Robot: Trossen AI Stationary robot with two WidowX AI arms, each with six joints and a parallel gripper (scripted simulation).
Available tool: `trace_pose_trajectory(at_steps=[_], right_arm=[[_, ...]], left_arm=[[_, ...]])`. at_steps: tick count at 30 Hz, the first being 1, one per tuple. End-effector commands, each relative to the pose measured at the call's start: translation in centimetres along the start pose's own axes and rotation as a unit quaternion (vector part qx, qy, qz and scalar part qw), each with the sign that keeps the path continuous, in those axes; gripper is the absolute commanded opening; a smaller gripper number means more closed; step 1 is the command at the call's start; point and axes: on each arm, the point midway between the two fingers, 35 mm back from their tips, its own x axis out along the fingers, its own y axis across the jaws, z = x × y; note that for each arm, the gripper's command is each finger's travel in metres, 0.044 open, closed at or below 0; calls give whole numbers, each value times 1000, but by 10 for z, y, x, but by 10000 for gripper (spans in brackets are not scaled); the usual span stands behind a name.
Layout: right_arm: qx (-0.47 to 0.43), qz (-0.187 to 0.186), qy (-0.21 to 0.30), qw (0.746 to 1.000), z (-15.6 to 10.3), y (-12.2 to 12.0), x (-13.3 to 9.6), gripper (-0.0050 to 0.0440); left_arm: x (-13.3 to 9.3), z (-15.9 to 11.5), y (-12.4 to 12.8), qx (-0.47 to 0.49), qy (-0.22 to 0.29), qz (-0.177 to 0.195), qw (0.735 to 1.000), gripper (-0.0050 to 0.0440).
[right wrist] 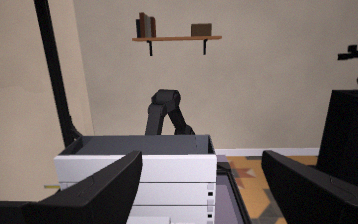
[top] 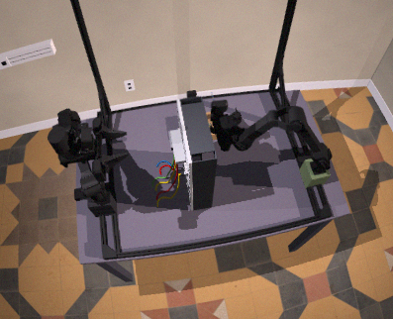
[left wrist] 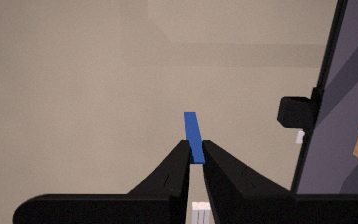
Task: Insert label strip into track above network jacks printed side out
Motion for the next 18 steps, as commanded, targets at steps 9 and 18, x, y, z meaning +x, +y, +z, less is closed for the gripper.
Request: trace_pose_trajectory(at_steps=[9,18], right_arm=[[39,25,-7,999,22,-23,32,160],[65,41,-12,997,31,-30,60,160]], left_arm=[[0,0,13,16,-2,5,1000,-50],[0,0,13,16,-2,5,1000,-50]])
